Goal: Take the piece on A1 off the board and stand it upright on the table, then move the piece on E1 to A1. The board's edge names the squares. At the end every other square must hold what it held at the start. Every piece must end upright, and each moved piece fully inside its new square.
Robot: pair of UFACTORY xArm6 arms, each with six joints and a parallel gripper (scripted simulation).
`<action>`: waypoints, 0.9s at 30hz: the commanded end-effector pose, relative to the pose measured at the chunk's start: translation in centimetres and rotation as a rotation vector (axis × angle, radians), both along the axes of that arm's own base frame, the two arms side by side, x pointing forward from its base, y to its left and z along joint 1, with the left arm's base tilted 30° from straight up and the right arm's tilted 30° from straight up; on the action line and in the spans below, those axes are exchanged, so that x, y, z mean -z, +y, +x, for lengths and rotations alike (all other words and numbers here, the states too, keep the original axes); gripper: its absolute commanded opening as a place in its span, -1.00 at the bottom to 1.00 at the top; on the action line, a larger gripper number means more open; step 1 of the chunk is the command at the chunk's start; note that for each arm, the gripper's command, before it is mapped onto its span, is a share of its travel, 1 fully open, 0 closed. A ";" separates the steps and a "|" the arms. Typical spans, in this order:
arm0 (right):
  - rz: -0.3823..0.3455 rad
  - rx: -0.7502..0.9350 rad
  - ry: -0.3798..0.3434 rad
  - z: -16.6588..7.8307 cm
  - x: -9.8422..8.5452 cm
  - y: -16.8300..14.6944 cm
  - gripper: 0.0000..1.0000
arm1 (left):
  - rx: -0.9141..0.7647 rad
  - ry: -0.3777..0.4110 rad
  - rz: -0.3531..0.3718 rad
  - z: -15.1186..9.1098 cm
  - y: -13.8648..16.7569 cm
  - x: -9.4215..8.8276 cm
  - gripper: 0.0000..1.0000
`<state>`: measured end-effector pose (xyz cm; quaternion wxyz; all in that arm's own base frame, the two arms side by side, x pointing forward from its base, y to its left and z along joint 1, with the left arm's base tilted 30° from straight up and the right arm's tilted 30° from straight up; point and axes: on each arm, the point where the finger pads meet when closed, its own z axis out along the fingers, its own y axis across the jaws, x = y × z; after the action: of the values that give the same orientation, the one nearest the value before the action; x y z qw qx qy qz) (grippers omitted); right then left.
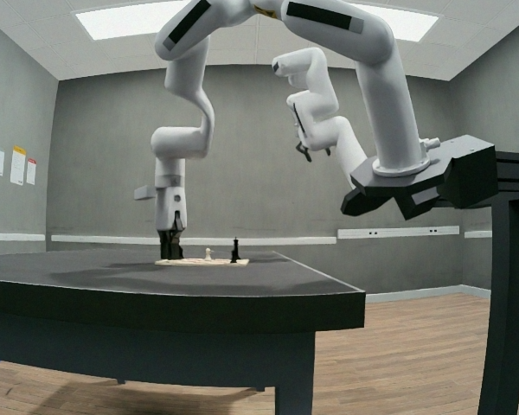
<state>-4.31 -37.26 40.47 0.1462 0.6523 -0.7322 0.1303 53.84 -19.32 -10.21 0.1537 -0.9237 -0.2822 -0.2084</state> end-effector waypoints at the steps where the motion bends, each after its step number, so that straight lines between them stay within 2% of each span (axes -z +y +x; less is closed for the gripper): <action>1: -0.004 0.000 0.000 0.0 -0.2 0.0 1.00 | 0.001 -0.003 -0.002 0.1 -0.1 -0.1 -0.29; 22: -0.004 0.000 0.000 0.0 -0.2 0.0 1.00 | 0.001 -0.003 -0.002 0.1 -0.1 -0.1 -0.29; 23: -0.004 0.000 0.000 0.0 -0.2 0.0 1.00 | 0.001 -0.003 -0.002 0.1 -0.1 -0.1 -1.00; 27: -0.004 0.000 0.000 0.0 -0.2 0.0 1.00 | 0.001 -0.003 -0.002 0.1 -0.1 -0.1 -1.00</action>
<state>-4.31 -37.26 40.47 0.1462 0.6523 -0.7322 0.1303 53.84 -19.32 -10.21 0.1537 -0.9237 -0.2822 -0.2084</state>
